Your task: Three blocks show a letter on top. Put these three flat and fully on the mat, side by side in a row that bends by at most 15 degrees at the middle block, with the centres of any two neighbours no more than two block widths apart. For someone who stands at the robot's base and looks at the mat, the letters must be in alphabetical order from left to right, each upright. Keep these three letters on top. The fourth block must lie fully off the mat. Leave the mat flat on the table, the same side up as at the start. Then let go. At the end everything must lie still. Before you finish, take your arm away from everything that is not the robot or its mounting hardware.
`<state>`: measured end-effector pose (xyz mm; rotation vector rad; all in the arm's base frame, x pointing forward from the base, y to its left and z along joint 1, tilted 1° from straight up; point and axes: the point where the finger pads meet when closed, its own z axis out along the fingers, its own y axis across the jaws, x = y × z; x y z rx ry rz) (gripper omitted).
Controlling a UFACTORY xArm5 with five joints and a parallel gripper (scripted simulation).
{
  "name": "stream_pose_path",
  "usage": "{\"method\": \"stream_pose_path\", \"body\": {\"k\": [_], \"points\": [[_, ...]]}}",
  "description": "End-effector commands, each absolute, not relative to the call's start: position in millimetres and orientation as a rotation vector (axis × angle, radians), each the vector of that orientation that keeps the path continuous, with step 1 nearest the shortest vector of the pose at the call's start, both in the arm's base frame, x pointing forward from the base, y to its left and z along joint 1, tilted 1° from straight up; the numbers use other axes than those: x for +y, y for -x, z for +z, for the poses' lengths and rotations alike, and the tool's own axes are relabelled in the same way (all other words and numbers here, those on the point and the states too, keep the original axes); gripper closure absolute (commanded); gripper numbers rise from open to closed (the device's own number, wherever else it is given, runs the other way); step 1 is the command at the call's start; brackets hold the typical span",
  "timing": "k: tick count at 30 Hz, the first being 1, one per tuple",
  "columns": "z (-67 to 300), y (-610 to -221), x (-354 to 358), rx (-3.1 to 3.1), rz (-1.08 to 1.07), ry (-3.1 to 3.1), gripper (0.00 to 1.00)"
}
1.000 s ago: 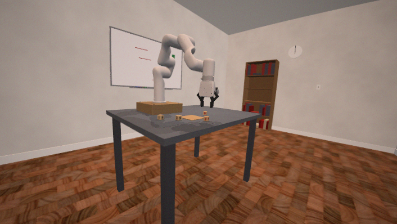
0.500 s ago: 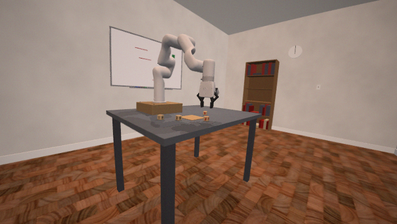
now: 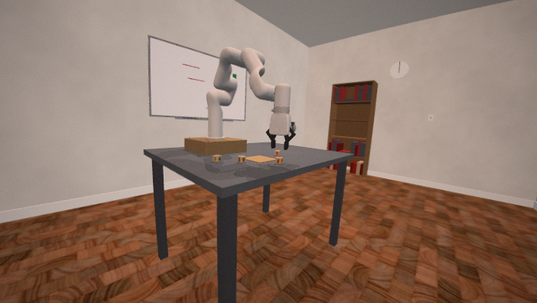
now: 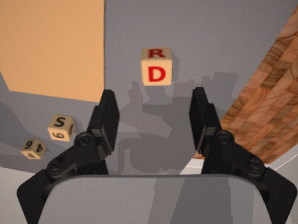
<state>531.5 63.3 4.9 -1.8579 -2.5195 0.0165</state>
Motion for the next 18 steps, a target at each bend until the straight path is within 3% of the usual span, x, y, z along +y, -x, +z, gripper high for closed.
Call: {"method": "stream_pose_path", "body": {"k": [1,18], "points": [[4,-533,63,-2.522,0.012,1.860,0.31],[-18,-534,63,-2.522,0.012,1.860,0.31]]}}
